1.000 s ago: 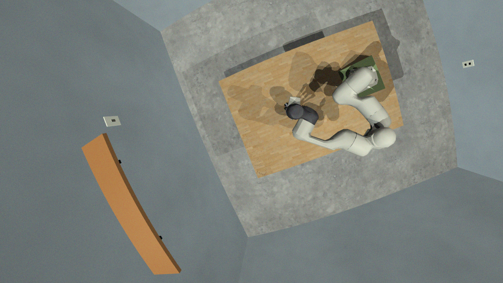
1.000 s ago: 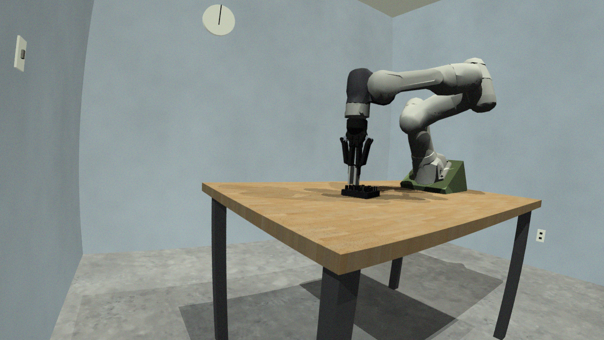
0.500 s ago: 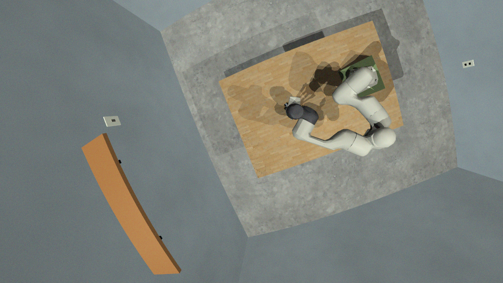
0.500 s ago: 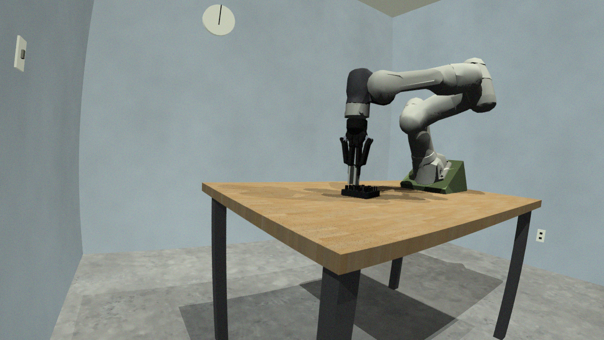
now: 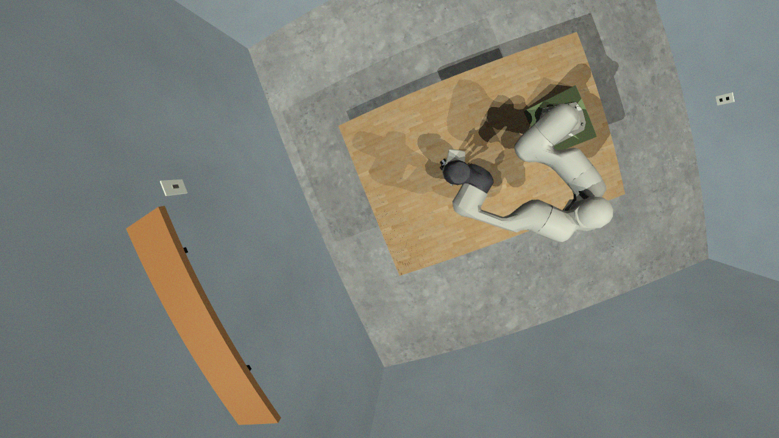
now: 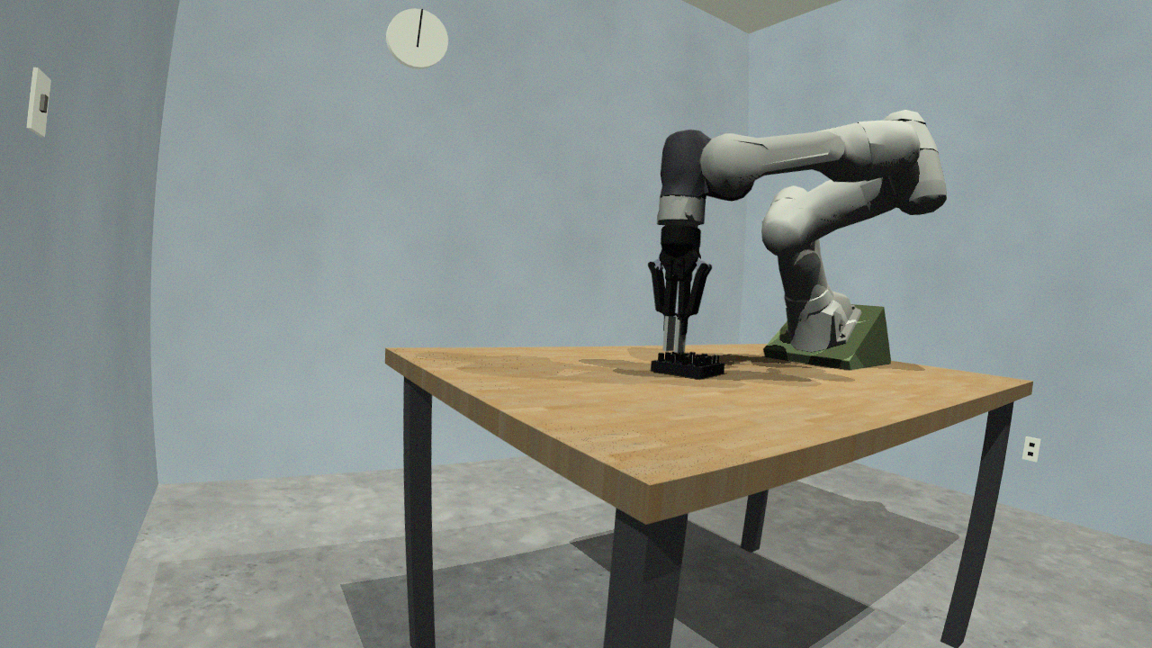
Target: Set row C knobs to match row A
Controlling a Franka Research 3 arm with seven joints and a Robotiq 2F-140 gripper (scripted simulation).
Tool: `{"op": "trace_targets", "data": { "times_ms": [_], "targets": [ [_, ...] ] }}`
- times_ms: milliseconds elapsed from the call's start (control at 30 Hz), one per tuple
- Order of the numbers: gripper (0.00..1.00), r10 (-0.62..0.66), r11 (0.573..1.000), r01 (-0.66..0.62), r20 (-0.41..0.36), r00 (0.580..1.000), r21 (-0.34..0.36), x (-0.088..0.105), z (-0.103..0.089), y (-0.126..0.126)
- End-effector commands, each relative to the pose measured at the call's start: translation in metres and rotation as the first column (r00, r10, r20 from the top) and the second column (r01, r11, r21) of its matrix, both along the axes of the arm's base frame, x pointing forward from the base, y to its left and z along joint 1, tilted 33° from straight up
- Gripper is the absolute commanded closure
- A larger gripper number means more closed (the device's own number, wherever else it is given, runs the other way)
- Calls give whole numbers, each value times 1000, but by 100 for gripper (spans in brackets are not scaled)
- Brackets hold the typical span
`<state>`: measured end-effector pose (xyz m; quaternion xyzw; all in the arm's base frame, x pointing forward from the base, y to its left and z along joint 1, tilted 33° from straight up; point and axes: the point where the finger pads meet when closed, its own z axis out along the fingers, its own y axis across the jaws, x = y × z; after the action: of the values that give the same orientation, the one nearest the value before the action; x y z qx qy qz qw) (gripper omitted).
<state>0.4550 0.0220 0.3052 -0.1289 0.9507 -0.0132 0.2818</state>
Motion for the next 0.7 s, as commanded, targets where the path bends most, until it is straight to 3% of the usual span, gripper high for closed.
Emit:
{"op": "trace_targets", "data": {
  "times_ms": [0, 667],
  "targets": [
    [88, 1, 1000, -1, 2, 1000, 1, 1, 0, -1],
    [88, 1, 1000, -1, 2, 1000, 1, 2, -3, -1]
  ]
}}
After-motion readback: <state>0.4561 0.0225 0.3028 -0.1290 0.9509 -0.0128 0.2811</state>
